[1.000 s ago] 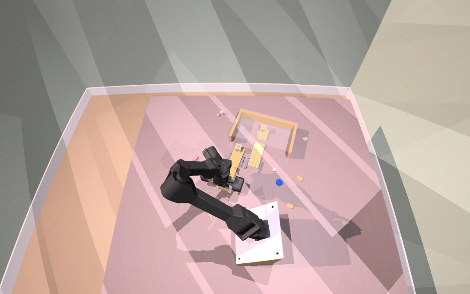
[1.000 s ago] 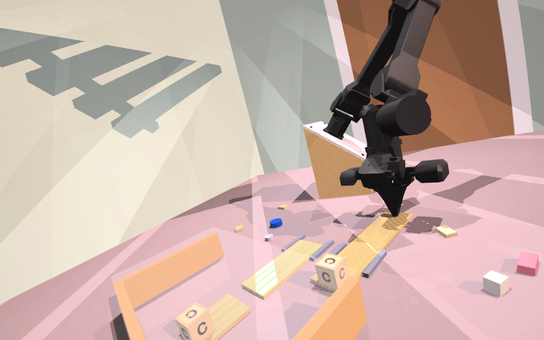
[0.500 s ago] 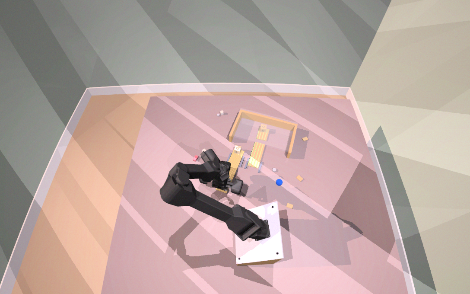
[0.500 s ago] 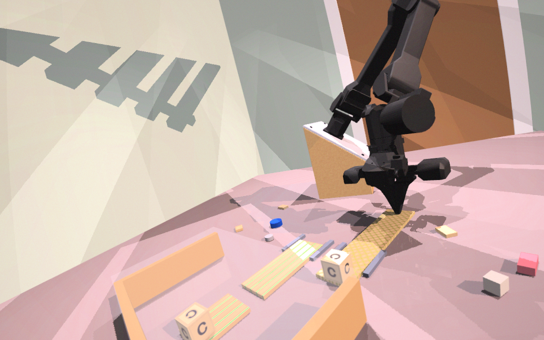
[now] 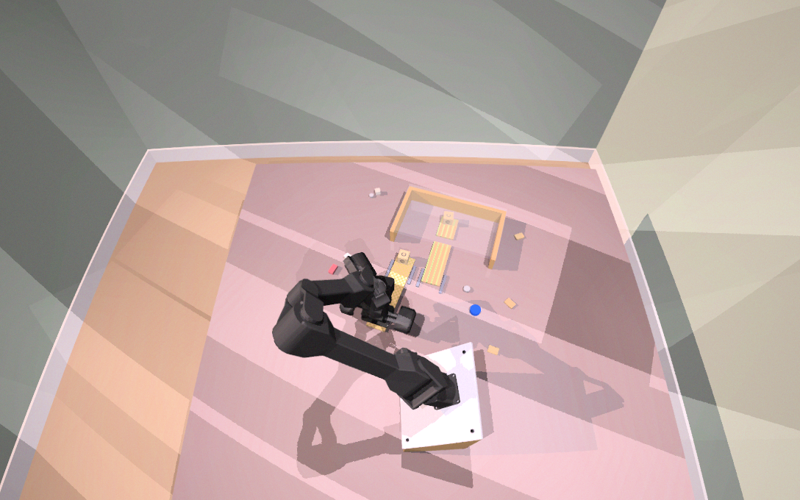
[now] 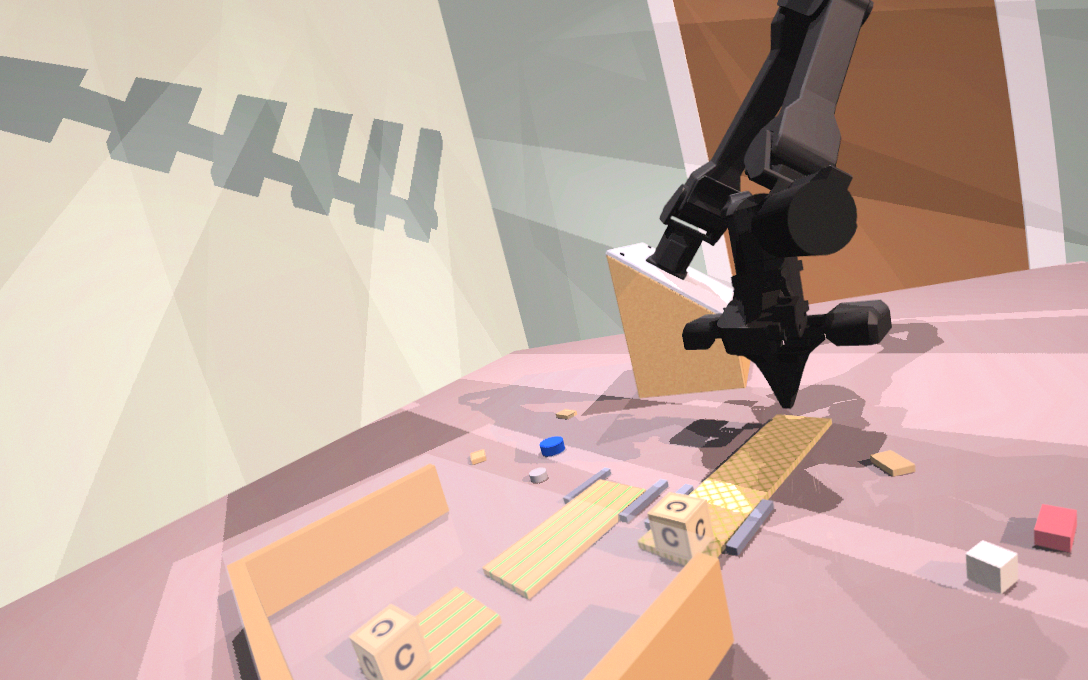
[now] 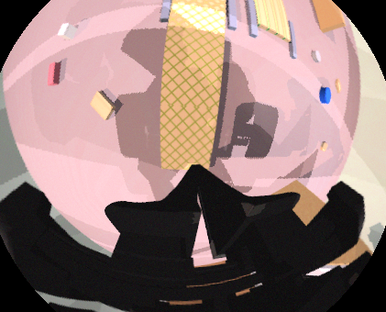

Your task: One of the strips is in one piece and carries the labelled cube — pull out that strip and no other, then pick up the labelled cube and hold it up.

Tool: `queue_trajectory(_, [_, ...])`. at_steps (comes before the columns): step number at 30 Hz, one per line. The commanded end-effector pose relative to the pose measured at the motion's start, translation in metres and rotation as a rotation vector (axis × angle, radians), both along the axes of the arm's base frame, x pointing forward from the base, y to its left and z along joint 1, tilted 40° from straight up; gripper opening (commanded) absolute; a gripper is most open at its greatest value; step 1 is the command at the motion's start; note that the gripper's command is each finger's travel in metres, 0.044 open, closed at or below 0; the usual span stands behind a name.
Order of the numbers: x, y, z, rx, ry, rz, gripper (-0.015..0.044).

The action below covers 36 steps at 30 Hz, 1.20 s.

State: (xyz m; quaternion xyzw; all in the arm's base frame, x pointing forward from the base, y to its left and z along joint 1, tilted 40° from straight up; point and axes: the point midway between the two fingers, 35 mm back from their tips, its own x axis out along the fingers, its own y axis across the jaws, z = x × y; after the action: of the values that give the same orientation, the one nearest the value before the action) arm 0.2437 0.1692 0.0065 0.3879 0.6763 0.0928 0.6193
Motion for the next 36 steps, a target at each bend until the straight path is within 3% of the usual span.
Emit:
queue_trajectory(1, [0.008, -0.013, 0.023, 0.013, -0.012, 0.011, 0.0])
queue_trajectory(4, [0.008, -0.013, 0.023, 0.013, -0.012, 0.011, 0.0])
queue_trajectory(21, [0.066, -0.043, 0.008, 0.008, -0.033, 0.031, 0.044])
queue_trajectory(36, [0.116, -0.069, 0.0, 0.006, -0.036, 0.031, 0.044])
